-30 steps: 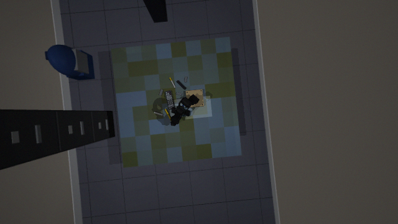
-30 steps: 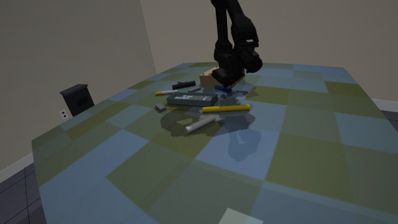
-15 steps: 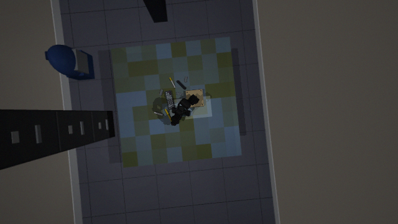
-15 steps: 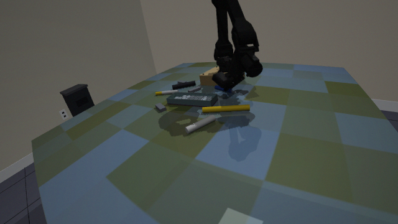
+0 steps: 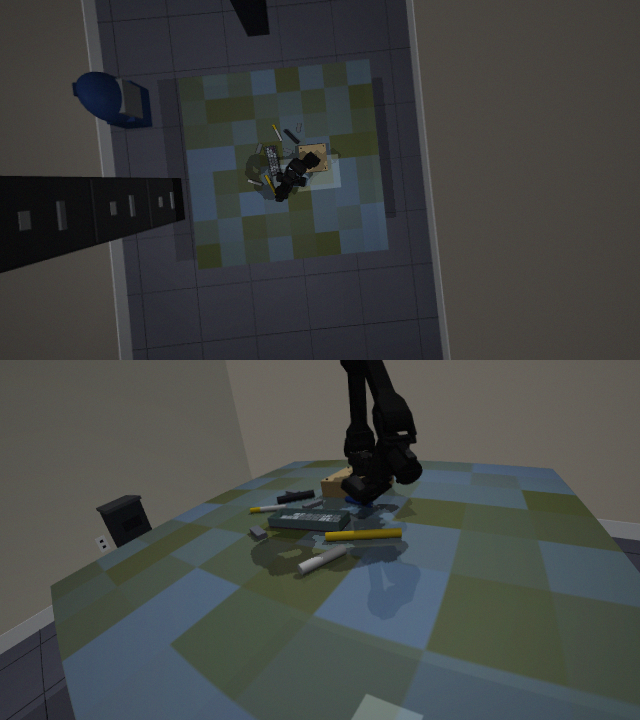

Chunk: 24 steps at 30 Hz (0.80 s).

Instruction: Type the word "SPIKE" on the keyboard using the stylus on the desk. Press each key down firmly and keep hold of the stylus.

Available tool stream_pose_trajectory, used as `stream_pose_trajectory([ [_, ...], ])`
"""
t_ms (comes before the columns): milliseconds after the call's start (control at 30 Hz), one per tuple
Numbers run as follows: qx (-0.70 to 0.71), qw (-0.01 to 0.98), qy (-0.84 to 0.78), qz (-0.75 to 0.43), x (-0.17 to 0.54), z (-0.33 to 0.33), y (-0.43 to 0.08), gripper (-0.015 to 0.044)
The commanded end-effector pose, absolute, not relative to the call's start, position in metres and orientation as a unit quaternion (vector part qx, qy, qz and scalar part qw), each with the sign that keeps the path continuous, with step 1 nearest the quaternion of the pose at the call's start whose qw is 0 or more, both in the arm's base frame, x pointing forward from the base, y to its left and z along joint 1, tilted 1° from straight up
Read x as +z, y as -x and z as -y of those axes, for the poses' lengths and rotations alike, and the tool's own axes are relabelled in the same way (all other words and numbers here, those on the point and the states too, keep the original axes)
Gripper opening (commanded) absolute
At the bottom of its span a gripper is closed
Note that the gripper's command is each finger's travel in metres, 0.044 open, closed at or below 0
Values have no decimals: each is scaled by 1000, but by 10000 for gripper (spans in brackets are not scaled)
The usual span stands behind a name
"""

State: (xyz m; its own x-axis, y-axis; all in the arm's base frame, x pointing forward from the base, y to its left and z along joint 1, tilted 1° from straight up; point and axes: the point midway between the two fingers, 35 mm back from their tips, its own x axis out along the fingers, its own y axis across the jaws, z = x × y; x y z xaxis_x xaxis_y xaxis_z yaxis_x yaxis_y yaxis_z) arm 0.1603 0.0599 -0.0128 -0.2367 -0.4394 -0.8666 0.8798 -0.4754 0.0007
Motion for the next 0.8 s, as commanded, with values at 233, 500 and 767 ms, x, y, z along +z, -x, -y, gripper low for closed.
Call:
stream_pose_trajectory([
  [233,-742,444,-432,-256,34,-61,-161,0],
  [500,-726,455,-428,-289,31,-60,-161,0],
  [767,-662,496,-411,-385,32,-57,-160,0],
])
